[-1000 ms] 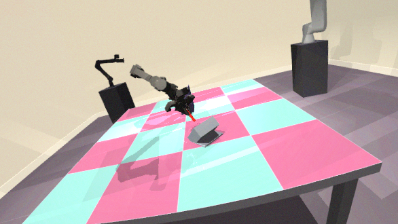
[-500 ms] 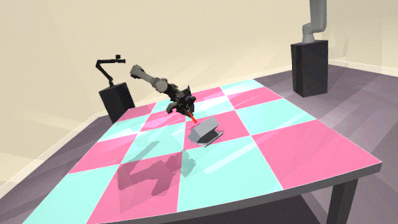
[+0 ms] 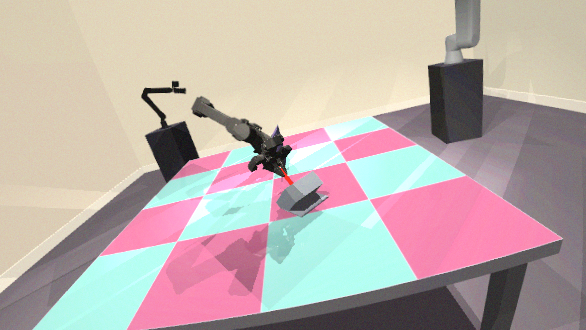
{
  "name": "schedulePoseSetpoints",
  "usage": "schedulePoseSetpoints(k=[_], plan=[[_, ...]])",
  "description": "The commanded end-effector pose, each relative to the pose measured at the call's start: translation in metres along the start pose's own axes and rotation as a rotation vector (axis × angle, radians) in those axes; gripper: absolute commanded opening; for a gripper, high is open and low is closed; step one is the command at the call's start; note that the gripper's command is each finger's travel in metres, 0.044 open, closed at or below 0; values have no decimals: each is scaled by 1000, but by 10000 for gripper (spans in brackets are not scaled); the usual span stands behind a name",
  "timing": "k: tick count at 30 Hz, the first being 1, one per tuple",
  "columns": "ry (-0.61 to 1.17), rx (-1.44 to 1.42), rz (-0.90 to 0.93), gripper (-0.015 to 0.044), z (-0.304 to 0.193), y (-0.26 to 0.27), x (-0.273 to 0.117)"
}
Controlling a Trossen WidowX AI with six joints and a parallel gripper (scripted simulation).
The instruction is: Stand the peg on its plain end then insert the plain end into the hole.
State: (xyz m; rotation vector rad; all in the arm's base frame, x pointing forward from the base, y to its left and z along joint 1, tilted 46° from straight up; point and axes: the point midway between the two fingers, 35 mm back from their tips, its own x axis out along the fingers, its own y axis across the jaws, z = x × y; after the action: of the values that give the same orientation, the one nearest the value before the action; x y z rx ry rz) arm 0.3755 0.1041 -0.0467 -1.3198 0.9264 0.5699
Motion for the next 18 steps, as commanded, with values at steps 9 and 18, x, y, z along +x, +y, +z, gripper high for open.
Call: schedulePoseSetpoints(k=[9,18], plan=[[0,0,0,0,0,0,-1],[0,0,0,0,1,0,-1]])
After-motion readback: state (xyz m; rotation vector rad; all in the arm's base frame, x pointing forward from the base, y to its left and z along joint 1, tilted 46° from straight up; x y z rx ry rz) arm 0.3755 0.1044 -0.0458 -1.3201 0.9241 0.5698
